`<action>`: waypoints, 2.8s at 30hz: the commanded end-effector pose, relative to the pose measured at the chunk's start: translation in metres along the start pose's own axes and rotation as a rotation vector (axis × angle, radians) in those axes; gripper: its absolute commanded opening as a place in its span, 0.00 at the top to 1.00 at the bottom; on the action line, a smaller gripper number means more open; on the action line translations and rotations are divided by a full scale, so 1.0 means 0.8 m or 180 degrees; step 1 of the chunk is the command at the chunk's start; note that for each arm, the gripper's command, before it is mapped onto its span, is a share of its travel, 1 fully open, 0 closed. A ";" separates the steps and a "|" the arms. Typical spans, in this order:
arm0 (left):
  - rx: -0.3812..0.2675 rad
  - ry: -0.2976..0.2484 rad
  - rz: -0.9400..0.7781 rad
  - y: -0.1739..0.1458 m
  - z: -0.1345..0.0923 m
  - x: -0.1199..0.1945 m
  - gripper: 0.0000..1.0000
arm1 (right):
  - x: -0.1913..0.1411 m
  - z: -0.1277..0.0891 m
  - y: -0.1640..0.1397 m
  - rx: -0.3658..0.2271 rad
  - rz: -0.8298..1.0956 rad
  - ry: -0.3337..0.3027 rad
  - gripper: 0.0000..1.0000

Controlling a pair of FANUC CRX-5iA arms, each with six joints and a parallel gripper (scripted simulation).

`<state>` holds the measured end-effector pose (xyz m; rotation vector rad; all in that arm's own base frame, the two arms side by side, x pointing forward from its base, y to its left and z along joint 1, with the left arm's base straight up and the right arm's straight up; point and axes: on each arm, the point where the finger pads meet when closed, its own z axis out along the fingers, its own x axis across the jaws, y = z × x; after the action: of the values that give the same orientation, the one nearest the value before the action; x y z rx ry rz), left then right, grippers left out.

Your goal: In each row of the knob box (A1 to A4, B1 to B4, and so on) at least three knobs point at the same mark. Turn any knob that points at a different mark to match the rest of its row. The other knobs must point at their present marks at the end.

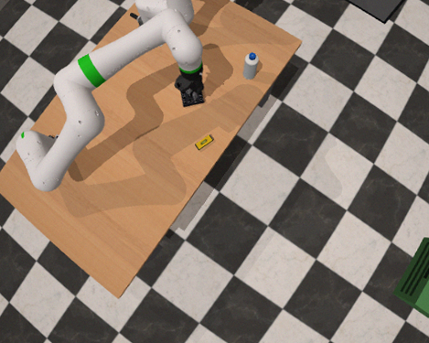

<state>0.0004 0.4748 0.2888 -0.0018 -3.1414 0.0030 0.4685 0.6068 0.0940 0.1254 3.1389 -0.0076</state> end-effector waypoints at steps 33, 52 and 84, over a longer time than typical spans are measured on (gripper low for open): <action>-0.0006 -0.0001 0.0000 0.000 -0.001 0.000 0.00 | 0.000 -0.015 0.009 -0.0016 -0.3079 -0.0012 0.54; -0.0006 -0.0001 0.0000 0.000 -0.001 0.000 0.00 | 0.001 -0.017 0.012 -0.0016 -0.3432 -0.0013 0.54; -0.0006 -0.0001 0.0000 0.000 -0.001 0.000 0.00 | 0.001 -0.016 0.012 -0.0016 -0.3432 -0.0013 0.54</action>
<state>0.0004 0.4748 0.2888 -0.0018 -3.1414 0.0030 0.4678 0.6159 0.1053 -1.5043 2.7590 -0.0009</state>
